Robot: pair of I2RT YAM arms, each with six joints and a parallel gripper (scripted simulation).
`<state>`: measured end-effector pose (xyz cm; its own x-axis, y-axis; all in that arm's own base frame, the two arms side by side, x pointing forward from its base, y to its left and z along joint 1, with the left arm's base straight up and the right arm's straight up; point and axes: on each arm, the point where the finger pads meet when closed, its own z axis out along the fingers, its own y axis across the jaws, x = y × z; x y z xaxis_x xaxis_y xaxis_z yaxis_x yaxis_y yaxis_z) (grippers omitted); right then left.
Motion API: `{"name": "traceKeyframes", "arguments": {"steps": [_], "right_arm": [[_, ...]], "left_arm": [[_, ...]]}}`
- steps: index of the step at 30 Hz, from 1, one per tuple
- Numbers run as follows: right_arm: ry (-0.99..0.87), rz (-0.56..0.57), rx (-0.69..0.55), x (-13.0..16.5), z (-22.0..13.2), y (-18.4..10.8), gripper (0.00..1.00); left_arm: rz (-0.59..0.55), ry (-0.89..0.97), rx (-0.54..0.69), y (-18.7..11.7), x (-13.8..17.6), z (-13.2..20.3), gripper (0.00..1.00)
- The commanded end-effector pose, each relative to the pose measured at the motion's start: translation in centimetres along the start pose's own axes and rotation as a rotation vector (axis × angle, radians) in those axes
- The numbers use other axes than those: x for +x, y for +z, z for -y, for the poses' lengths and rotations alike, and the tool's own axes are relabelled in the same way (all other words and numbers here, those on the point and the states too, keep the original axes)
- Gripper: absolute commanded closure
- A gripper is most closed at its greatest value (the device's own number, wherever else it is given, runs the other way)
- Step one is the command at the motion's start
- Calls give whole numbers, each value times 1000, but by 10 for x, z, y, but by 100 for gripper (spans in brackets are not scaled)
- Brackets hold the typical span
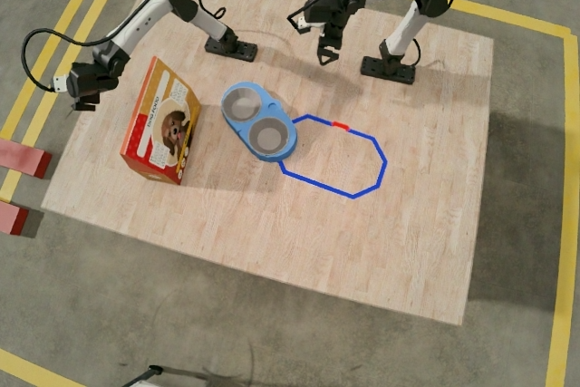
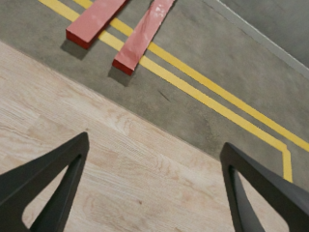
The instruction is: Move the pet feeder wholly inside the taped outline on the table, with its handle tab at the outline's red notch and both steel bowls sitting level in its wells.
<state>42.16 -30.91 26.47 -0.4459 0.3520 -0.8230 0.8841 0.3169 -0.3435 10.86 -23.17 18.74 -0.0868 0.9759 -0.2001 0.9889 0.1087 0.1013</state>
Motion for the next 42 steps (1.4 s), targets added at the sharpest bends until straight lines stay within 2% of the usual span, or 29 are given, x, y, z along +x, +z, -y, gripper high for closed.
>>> {"name": "traceKeyframes", "arguments": {"steps": [1, 18, 21, 25, 27, 29, 32, 34, 38, 42], "right_arm": [[20, 16, -1, -7, 4, -4, 0], [20, 16, -1, -7, 4, -4, 0], [52, 44, -66, -17, -2, -17, 0], [109, 124, -247, -41, -24, -63, 0], [128, 176, -355, -52, -33, -101, 0], [92, 212, -460, -51, -45, -138, 0], [19, 255, -622, -36, -68, -192, 0], [19, 255, -622, -36, -68, -192, 0], [-109, 319, -877, 2, -96, -275, 0], [-214, 366, -1071, 41, -106, -338, 0]], "left_arm": [[13, -1, -5, -3, -2, -1, 0], [13, -1, -5, -3, -2, -1, 0], [68, -26, -8, -3, -9, -2, 0], [203, -75, -37, -12, -17, -7, 0], [271, -100, -54, -18, -14, -9, 0], [348, -127, -73, -25, -10, -10, 0], [466, -166, -102, -35, -5, -12, 0], [466, -166, -102, -35, -5, -12, 0], [651, -219, -148, -50, 3, -14, 0], [774, -251, -181, -58, 12, -15, 0]]}}
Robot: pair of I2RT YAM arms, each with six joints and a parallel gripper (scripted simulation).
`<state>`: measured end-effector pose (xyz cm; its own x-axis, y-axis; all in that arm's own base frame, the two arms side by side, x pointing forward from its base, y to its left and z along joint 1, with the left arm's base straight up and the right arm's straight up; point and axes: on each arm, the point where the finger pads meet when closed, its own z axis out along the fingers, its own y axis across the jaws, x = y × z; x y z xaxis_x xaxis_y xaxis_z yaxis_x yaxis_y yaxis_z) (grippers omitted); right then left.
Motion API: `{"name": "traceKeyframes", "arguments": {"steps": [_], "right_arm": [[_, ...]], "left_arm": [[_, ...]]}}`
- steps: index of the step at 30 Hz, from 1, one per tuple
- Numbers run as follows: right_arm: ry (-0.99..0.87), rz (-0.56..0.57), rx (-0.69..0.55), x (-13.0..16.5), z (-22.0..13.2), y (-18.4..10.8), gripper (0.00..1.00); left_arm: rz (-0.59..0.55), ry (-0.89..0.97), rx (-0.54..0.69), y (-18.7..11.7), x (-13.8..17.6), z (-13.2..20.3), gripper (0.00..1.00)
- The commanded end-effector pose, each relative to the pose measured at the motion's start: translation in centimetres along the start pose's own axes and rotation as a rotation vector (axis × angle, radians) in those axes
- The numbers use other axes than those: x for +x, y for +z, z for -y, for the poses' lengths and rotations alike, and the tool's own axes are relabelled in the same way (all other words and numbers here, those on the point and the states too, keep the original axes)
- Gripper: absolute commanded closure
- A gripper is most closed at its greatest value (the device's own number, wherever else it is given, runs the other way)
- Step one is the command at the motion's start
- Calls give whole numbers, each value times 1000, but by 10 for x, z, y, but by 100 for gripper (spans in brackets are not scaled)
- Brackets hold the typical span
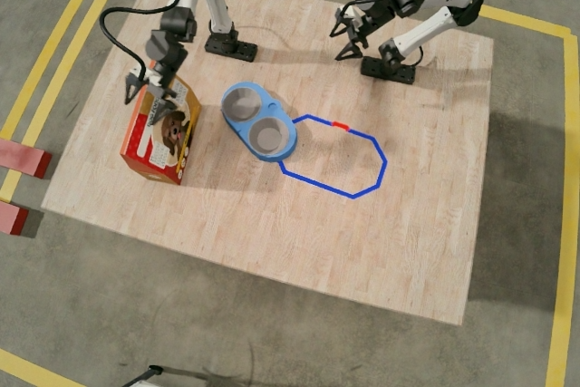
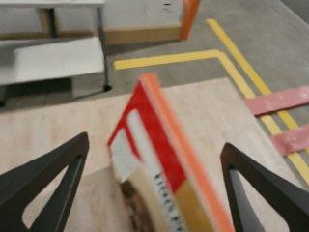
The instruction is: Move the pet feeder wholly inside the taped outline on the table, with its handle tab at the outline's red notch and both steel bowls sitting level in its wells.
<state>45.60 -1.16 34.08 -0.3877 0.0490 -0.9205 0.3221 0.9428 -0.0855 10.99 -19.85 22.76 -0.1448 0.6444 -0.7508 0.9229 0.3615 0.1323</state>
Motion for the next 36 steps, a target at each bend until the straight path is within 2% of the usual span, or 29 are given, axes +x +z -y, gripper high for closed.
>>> {"name": "traceKeyframes", "arguments": {"steps": [1, 4, 7, 9, 13, 17, 19, 24, 36], "right_arm": [[-76, 27, -227, 14, -58, -33, 0], [-161, -58, -396, 67, -103, -64, 0], [-257, -161, -540, 129, -134, -95, 0], [-257, -161, -540, 129, -134, -95, 0], [-363, -277, -699, 201, -156, -135, 0], [-469, -373, -832, 265, -163, -174, 0], [-509, -406, -876, 288, -163, -188, 0], [-583, -464, -944, 328, -159, -209, 0], [-606, -466, -945, 336, -157, -211, 0]], "left_arm": [[183, -52, -24, -5, -19, -4, 0], [284, -74, -47, -13, -17, -7, 0], [369, -90, -66, -19, -16, -8, 0], [369, -90, -66, -19, -16, -8, 0], [457, -104, -86, -25, -13, -10, 0], [515, -111, -102, -28, -9, -10, 0], [526, -113, -106, -29, -8, -10, 0], [503, -108, -107, -24, -1, -10, 0], [506, -108, -108, -26, -2, -10, 0]]}}
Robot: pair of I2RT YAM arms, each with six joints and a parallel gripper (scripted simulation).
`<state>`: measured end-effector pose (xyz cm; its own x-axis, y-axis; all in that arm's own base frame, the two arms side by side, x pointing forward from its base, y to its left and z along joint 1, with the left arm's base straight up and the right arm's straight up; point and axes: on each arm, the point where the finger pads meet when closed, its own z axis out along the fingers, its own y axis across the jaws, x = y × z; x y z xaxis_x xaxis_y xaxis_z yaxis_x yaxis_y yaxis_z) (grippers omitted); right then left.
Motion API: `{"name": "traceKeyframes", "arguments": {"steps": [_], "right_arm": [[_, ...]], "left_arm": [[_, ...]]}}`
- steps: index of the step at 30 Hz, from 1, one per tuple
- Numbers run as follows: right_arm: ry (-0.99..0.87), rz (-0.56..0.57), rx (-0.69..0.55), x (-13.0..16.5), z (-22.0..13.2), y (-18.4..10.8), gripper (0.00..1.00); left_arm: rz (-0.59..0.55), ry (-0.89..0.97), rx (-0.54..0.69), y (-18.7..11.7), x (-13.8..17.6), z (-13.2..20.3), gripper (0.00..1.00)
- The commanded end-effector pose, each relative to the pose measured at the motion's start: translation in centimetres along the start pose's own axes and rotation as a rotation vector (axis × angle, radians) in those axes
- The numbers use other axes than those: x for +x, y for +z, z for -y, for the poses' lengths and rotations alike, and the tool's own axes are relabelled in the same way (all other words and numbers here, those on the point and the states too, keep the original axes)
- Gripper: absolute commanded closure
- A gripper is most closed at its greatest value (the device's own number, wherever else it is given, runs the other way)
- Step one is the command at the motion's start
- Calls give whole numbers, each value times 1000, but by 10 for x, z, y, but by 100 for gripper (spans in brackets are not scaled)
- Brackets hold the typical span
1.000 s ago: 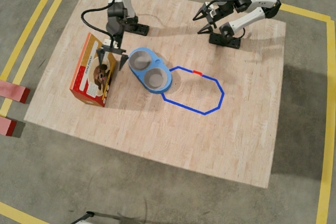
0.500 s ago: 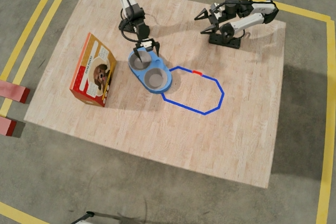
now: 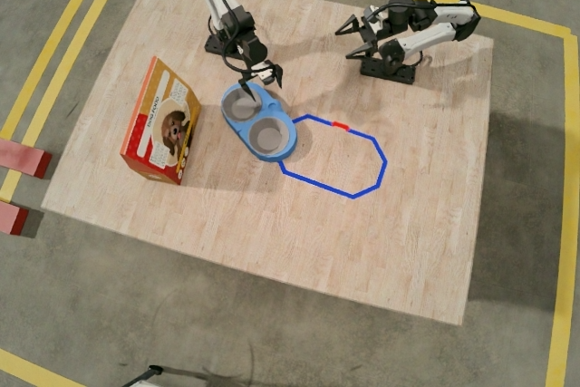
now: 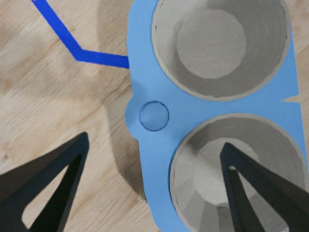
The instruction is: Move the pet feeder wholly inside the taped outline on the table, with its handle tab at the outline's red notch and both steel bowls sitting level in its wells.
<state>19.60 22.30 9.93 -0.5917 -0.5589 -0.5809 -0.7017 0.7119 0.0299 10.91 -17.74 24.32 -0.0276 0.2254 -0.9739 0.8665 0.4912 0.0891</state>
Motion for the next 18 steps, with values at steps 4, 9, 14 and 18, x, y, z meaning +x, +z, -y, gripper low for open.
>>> {"name": "traceKeyframes", "arguments": {"steps": [4, 9, 14, 18], "right_arm": [[-12, -17, -12, 8, -2, -1, 11], [-53, -58, -23, 5, -6, 0, 45], [-129, -183, -46, 10, -14, 14, 63], [-172, -257, -62, 11, -20, 25, 63]], "left_arm": [[31, -5, -5, 0, -8, -1, 0], [31, -5, -5, 0, -8, -1, 0], [31, -5, -5, 0, -8, -1, 0], [31, -5, -5, 0, -8, -1, 0]]}}
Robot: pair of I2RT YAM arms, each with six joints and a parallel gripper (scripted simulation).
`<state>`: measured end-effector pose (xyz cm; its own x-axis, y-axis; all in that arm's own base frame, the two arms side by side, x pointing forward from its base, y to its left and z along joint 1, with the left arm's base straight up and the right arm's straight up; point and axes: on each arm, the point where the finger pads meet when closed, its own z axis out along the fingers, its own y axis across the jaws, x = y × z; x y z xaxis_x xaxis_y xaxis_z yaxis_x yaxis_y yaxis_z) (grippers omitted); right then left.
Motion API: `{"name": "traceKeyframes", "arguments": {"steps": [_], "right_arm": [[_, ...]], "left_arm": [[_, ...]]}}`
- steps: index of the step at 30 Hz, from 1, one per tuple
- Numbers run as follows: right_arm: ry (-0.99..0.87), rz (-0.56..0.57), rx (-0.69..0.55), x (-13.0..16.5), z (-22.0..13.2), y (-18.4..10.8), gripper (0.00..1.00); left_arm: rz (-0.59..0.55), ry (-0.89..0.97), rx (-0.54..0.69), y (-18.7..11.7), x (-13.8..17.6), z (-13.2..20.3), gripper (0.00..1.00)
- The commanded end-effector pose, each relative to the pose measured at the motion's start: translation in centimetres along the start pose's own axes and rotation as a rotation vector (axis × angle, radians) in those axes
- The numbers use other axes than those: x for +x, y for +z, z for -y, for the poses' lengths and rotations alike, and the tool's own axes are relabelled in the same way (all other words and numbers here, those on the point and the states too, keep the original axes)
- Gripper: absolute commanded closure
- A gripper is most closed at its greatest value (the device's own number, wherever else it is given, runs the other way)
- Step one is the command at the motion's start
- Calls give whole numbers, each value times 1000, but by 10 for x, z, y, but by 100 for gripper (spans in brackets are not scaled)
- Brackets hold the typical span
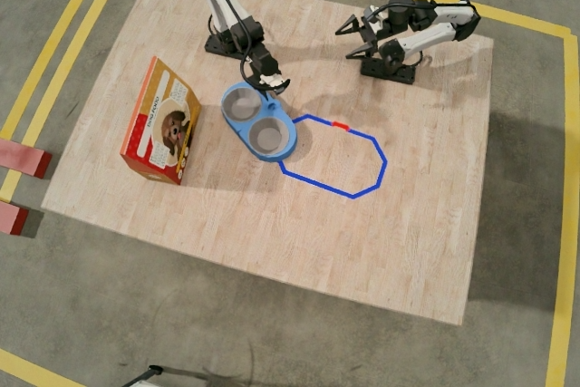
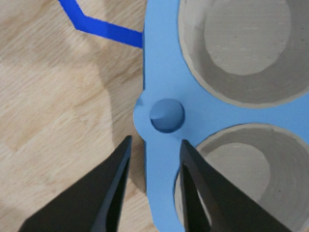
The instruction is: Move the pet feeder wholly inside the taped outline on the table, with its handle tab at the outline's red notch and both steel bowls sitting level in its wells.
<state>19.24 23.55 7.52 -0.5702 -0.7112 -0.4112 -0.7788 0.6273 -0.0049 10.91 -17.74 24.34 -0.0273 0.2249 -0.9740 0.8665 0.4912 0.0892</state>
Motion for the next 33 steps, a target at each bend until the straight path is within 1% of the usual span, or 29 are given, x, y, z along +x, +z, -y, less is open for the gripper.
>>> {"name": "traceKeyframes", "arguments": {"steps": [1, 4, 9, 12, 21, 30, 32, 33], "right_arm": [[-65, -70, -36, 0, -11, 5, 63], [-85, -100, -43, -3, -14, 13, 63], [-89, -91, -44, -9, -15, 19, 63], [-81, -135, -45, 6, -15, 28, 63], [-81, -128, -36, 7, -14, 43, 63], [-78, -128, -36, 8, -16, 50, 63], [-79, -128, -36, 8, -16, 50, 78], [-79, -128, -36, 8, -16, 50, 79]], "left_arm": [[30, -5, -5, 0, -8, -1, 0], [30, -5, -5, 0, -8, -1, 0], [30, -5, -5, 0, -8, -1, 0], [30, -5, -5, 0, -8, -1, 0], [30, -5, -5, 0, -8, -1, 0], [30, -5, -5, 0, -8, -1, 0], [30, -5, -5, 0, -8, -1, 0], [30, -5, -5, 0, -8, -1, 0]]}}
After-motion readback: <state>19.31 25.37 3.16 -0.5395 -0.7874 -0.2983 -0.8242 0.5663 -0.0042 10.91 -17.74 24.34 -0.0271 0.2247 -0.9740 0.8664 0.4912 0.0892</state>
